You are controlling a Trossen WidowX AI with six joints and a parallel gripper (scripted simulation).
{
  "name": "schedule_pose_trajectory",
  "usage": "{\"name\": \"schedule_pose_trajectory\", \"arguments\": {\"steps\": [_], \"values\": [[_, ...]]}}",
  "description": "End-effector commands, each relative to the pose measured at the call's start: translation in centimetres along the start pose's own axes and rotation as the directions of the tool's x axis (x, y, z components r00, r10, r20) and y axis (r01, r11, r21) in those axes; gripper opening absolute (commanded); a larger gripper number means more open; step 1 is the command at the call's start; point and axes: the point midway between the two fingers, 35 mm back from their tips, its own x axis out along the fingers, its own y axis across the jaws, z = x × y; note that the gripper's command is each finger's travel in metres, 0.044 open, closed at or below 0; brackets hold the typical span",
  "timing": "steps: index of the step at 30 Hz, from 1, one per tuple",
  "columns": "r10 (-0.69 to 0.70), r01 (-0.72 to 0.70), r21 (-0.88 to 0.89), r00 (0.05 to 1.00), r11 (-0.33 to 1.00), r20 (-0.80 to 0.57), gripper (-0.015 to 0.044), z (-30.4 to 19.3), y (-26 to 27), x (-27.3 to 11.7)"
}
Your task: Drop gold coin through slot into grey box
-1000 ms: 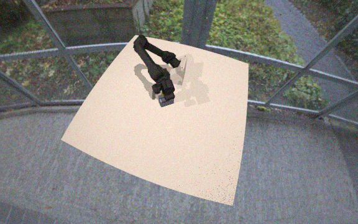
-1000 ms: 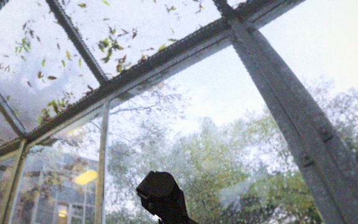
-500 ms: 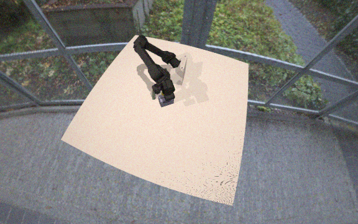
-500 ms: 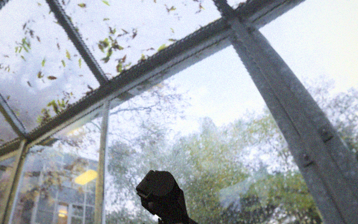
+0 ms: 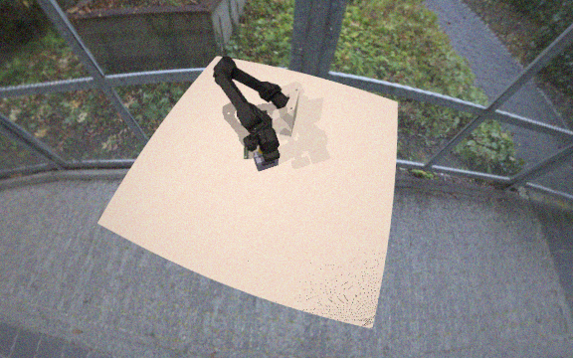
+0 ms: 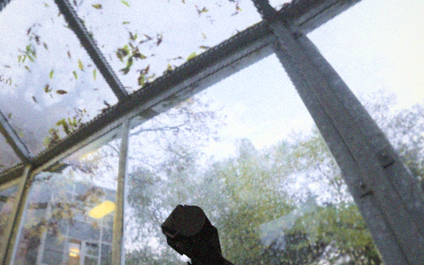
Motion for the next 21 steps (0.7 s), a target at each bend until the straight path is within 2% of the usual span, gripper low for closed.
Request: {"name": "schedule_pose_trajectory", "arguments": {"steps": [1, 21], "values": [[-0.005, 0.005, -0.008, 1.0, 1.0, 0.004, 0.0, -0.06, -0.19, 0.31], [-0.005, 0.005, -0.007, 1.0, 1.0, 0.004, 0.0, -0.04, -0.13, 1.21]]}}
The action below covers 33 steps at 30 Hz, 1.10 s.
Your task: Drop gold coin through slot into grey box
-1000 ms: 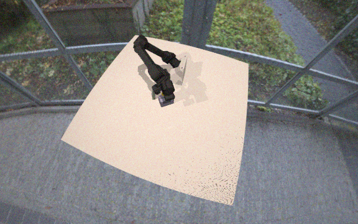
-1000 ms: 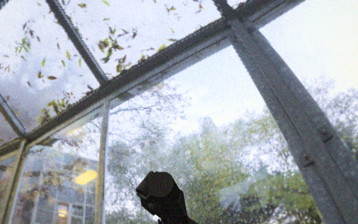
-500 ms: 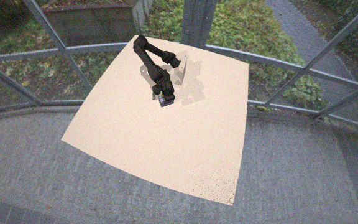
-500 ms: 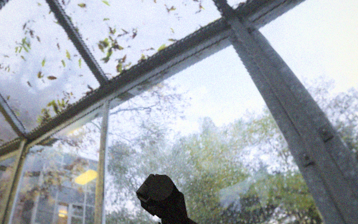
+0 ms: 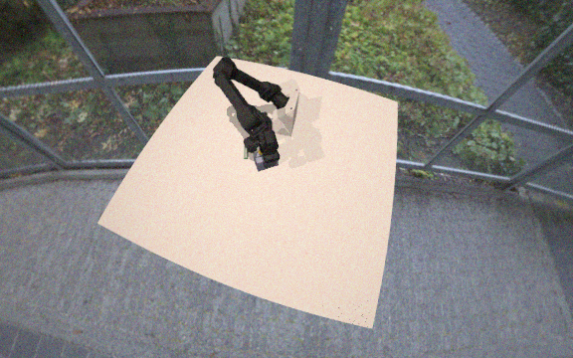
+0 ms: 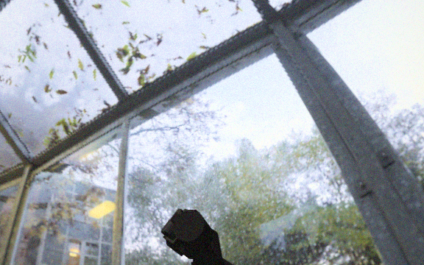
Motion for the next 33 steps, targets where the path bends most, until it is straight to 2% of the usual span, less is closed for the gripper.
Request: {"name": "schedule_pose_trajectory", "arguments": {"steps": [1, 4, 10, 19, 29, 31, 33], "values": [[-0.005, 0.005, -0.008, 1.0, 1.0, 0.003, 0.0, -0.1, -0.2, 0.3], [-0.005, 0.005, -0.008, 1.0, 1.0, 0.003, 0.0, -0.1, -0.2, 0.4], [0.0, 0.0, 0.0, 1.0, 1.0, 0.0, 0.0157, 0.0, 0.0, 0.2], [0.0, 0.0, 0.0, 1.0, 1.0, 0.0, 0.0161, 0.0, 0.0, 0.2], [-0.002, 0.002, -0.004, 1.0, 1.0, 0.0, 0.0423, -0.1, -0.1, -2.9], [-0.007, 0.008, -0.008, 1.0, 1.0, 0.004, 0.044, -0.1, -0.4, -5.2], [-0.008, 0.008, -0.009, 1.0, 1.0, 0.005, 0.044, -0.1, -0.4, -5.5]]}}
